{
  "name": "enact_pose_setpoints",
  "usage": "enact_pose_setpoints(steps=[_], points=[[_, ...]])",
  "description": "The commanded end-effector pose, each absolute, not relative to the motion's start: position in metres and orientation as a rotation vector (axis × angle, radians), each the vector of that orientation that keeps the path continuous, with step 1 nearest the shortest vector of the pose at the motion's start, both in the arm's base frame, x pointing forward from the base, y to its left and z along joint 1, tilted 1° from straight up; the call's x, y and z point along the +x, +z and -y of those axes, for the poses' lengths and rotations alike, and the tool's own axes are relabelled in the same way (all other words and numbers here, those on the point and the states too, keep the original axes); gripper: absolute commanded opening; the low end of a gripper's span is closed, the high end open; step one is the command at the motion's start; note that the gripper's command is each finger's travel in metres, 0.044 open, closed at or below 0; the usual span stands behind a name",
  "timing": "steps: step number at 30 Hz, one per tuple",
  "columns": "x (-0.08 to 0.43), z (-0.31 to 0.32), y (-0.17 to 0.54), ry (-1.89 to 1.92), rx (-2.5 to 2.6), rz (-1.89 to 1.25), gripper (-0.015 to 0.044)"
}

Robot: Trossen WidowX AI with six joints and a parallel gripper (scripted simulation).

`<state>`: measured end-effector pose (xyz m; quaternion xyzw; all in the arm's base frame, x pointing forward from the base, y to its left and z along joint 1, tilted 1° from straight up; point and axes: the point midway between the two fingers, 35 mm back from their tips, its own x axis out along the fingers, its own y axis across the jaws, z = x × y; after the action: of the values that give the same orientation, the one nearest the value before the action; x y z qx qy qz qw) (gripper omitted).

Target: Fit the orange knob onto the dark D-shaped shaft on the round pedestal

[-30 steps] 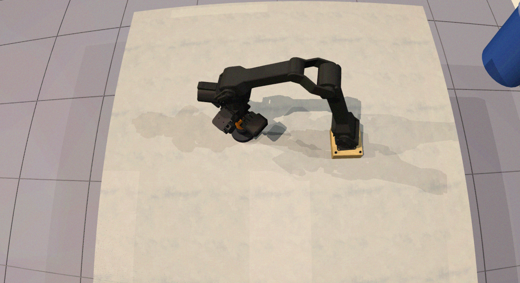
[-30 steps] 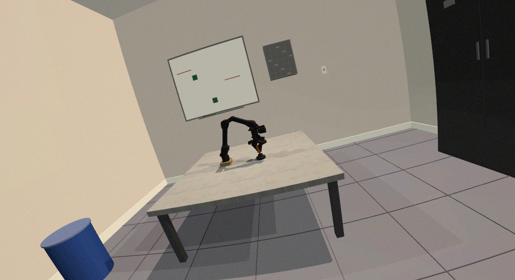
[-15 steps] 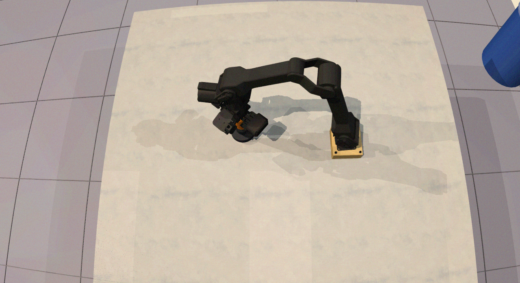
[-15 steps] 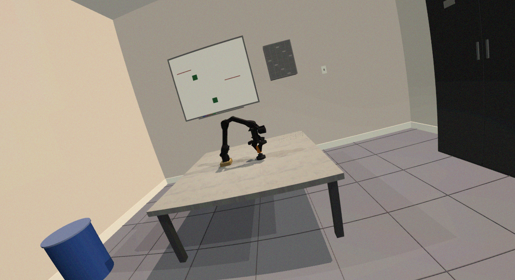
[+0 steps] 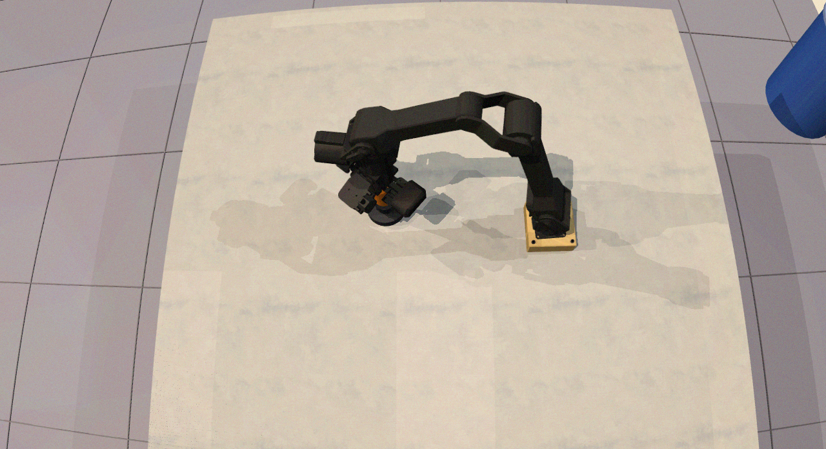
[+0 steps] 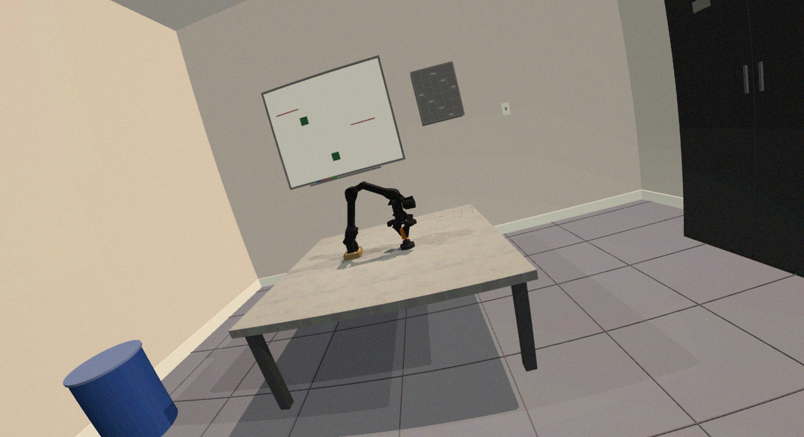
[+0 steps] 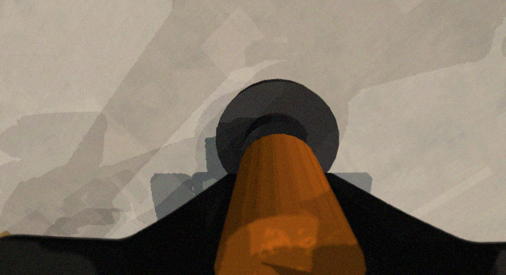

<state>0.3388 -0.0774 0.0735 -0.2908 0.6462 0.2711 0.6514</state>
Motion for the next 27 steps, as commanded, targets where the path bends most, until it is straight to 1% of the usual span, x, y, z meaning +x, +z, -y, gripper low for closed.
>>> enact_pose_setpoints(steps=[1, 11, 27], points=[[0.339, 0.078, 0.073, 0.612, -0.663, -1.467, 0.0000], [0.339, 0.078, 0.069, 0.640, -0.691, -1.459, 0.0000], [0.339, 0.078, 0.058, 0.564, -0.614, -1.480, 0.0000]])
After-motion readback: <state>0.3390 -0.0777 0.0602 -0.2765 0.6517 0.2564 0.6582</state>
